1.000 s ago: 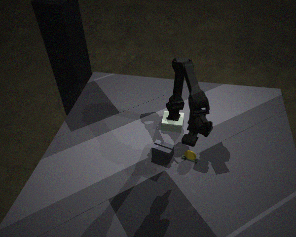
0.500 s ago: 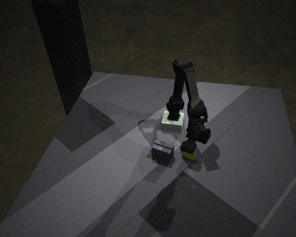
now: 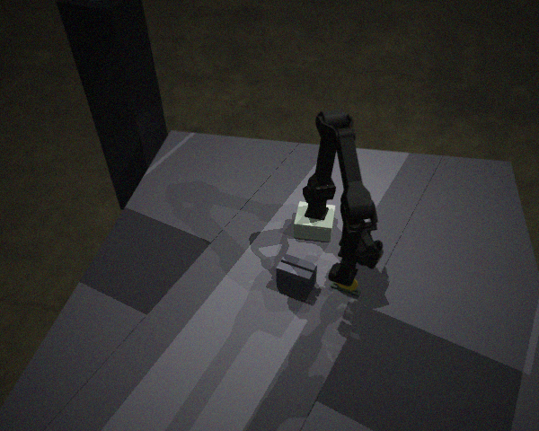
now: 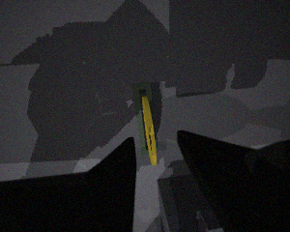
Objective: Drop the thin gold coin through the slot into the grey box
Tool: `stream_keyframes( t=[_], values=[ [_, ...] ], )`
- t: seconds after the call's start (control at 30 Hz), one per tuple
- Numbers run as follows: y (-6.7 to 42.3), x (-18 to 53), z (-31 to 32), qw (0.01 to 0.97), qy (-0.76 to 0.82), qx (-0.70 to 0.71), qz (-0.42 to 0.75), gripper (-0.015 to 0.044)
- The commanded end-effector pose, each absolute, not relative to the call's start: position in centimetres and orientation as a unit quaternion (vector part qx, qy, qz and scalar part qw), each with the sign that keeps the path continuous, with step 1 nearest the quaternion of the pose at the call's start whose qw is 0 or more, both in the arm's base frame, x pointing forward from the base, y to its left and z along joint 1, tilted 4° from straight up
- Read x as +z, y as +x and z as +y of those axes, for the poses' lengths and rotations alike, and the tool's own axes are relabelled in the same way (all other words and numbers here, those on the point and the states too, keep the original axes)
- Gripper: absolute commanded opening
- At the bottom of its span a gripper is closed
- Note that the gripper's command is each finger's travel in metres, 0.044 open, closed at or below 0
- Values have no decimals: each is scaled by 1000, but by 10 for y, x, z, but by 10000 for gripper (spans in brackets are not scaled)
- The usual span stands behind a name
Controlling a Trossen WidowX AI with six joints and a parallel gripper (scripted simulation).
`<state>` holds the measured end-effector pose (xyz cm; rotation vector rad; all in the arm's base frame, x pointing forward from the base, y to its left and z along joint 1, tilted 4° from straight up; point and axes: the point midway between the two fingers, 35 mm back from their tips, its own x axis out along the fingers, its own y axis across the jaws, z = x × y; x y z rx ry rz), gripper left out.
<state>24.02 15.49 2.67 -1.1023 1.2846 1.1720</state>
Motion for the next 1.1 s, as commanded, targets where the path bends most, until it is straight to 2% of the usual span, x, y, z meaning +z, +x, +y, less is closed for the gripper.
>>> stream_keyframes(
  t=[0.0,0.97,1.07],
  values=[
    [238,19,153,511,-460,488,538,161],
    [234,-24,152,511,-460,488,538,161],
    [234,-24,152,511,-460,488,538,82]
  ],
)
